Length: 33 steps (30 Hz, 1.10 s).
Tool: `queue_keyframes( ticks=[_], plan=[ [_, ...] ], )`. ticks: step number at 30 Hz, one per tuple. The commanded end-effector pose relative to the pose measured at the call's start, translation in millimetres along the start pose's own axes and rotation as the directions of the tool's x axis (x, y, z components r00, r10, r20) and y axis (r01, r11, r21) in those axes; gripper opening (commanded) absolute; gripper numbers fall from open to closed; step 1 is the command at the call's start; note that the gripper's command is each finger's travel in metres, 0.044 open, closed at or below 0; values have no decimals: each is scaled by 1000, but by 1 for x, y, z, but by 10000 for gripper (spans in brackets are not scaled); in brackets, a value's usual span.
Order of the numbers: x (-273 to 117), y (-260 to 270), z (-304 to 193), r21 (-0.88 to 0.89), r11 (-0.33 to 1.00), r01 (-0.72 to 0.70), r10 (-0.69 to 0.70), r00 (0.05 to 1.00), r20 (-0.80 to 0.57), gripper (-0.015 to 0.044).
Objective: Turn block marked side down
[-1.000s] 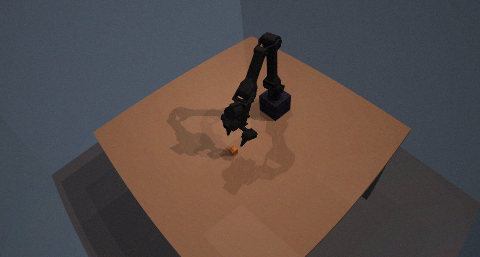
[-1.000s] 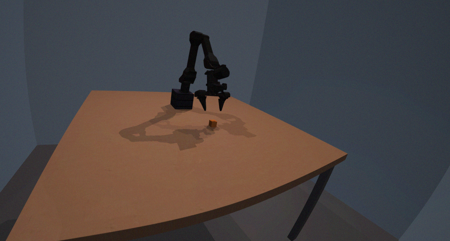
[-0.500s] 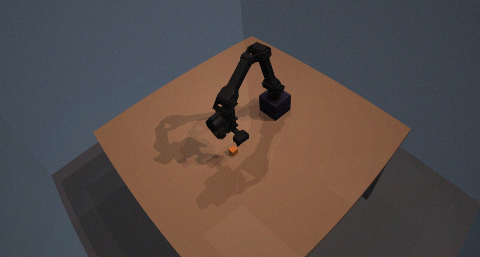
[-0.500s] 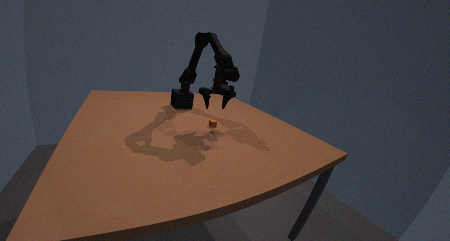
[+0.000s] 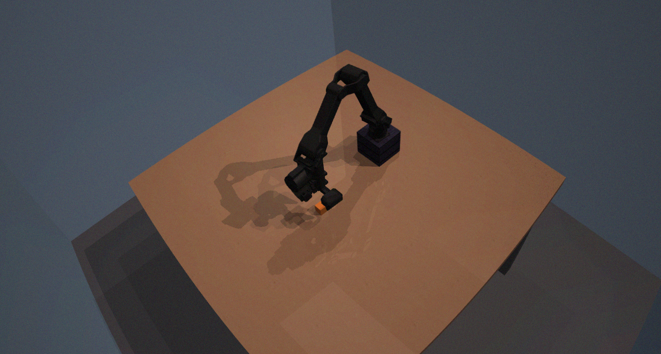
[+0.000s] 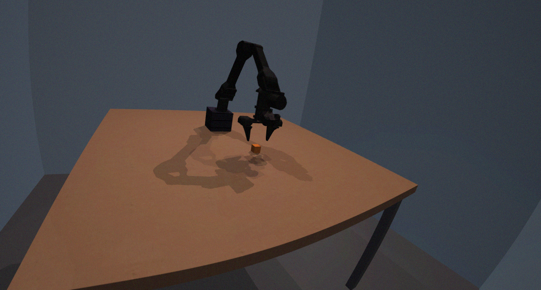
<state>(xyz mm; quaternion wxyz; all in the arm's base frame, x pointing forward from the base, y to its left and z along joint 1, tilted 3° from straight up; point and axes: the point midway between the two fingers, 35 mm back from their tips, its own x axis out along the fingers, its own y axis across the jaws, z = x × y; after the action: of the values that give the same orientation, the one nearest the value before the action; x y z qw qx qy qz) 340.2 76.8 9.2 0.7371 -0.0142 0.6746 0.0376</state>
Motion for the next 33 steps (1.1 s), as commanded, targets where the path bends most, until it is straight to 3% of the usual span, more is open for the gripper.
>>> queue_keyframes(
  ticks=[1, 23, 33],
  plan=[
    [7, 0, -4, -2, 1000, -2, 2, 1000, -12, 440],
    [39, 0, -4, -2, 1000, -2, 2, 1000, -12, 440],
    [39, 0, -4, -2, 1000, -2, 2, 1000, -12, 177]
  ],
)
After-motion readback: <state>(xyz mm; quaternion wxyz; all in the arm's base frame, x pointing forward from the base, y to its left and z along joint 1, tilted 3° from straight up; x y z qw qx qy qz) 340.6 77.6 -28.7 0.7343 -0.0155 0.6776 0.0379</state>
